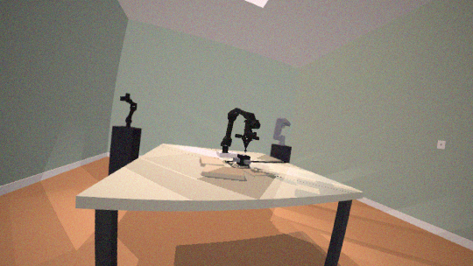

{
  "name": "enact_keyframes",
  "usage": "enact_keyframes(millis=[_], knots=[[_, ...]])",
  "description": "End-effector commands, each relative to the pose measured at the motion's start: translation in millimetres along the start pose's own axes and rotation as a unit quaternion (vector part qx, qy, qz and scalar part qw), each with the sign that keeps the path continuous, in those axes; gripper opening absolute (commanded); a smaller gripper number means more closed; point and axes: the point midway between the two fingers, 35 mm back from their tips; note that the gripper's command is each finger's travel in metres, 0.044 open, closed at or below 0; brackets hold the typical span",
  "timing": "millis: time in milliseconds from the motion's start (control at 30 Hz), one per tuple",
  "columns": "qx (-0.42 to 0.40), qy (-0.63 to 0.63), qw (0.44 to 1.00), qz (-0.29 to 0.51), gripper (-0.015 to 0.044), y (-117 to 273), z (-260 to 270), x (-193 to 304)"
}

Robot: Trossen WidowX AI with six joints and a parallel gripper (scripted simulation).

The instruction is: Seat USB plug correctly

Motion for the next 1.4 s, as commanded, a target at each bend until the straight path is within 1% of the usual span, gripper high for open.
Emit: enact_keyframes(millis=[0,333,667,1000,1367], knots=[[0.000,0.061,0.998,0.000,0.0000,-0.3,0.0,0.1],[0.000,0.191,0.982,0.000,0.0000,-0.3,0.0,0.1],[0.000,0.317,0.948,0.000,0.0000,-0.3,0.0,0.2],[0.000,0.438,0.899,0.000,0.0000,-0.3,0.0,0.2],[0.000,0.563,0.827,0.000,0.0000,-0.3,0.0,0.2]])
Point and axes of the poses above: the point midway between the two fingers, 35 mm back from their tips, its own y axis back along the fingers, its own z axis across the jaws, x = y × z, and after that the axes turned 6 degrees about y, right-handed
